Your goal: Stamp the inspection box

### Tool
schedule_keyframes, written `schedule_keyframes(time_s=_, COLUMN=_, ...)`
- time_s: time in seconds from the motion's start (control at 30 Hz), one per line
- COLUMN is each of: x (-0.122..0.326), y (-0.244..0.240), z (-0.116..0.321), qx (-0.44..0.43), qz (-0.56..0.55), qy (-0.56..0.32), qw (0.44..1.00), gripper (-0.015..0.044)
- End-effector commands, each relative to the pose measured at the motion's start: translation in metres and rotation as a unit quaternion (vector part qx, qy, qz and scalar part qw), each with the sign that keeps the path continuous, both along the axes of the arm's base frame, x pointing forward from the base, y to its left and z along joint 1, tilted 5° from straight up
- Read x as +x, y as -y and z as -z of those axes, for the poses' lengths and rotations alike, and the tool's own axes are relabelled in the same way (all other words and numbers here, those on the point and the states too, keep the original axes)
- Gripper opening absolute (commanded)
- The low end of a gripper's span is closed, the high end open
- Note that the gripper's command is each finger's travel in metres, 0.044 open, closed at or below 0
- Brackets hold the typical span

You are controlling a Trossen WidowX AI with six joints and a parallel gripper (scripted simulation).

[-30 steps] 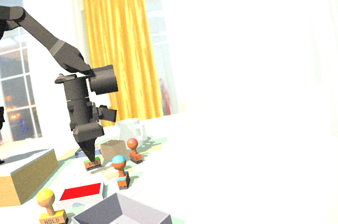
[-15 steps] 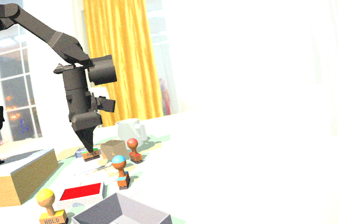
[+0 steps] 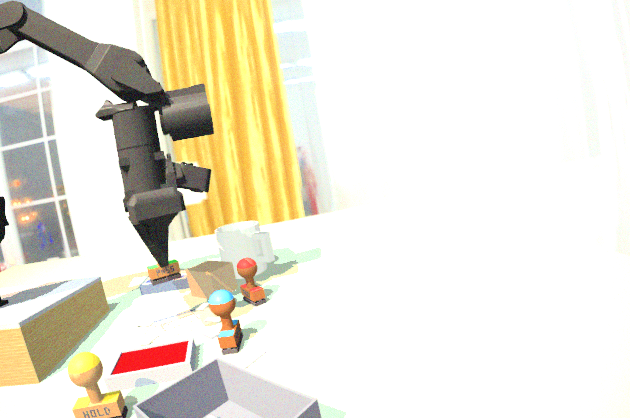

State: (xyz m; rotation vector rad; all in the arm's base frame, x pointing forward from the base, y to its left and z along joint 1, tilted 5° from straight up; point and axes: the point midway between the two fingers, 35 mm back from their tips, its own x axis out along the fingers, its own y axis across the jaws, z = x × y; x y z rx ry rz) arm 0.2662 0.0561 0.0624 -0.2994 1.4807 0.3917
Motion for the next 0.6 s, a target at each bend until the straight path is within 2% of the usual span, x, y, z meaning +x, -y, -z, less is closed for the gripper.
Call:
schedule_keyframes(time_s=0.0, x=0.001, y=0.0, z=-0.006, qx=0.0, qz=-0.002, qy=0.005, qw=1.0, gripper=0.0)
schedule_keyframes(time_s=0.57, x=-0.034, y=-0.06, z=-0.01, qx=0.003, qz=-0.003, qy=0.003, qw=1.0, gripper=0.0)
